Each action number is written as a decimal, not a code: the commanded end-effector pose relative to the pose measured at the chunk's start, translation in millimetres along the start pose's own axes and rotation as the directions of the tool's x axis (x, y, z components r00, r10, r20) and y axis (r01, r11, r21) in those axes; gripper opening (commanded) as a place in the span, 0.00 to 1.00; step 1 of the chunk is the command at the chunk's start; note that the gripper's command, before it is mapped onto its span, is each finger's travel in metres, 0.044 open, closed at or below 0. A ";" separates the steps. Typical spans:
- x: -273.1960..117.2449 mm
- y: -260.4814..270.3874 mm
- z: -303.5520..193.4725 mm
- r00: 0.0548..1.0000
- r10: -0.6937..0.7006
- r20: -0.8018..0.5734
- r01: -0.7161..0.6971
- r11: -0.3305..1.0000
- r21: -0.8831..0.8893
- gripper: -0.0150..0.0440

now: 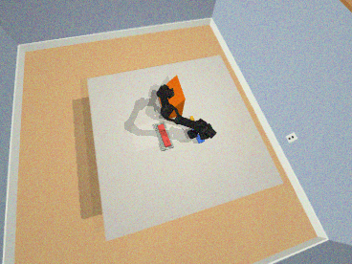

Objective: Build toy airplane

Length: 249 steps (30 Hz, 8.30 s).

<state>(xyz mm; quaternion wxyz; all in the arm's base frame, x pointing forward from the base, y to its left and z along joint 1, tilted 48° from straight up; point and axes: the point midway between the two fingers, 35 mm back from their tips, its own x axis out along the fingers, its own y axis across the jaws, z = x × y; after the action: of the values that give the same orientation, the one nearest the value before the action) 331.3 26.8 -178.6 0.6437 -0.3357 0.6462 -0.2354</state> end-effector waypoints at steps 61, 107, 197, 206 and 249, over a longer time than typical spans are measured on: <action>-127.5 -10.8 1.2 1.000 0.009 0.003 -0.009 0.998 -0.065 0.25; -108.9 -155.6 -29.8 0.999 0.050 0.008 -0.028 0.663 -0.748 0.25; -41.5 -253.5 -113.9 1.000 -0.010 -0.003 -0.003 0.003 -1.000 0.58; -41.0 -254.5 -113.4 1.000 -0.012 -0.003 -0.003 0.009 -1.000 0.56; -126.8 -250.5 -111.8 1.000 -0.007 -0.003 -0.003 0.003 -1.000 1.00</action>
<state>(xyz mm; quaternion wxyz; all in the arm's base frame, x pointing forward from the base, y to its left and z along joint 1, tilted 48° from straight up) 248.5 -76.9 81.9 0.2131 -0.6913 0.6255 0.2922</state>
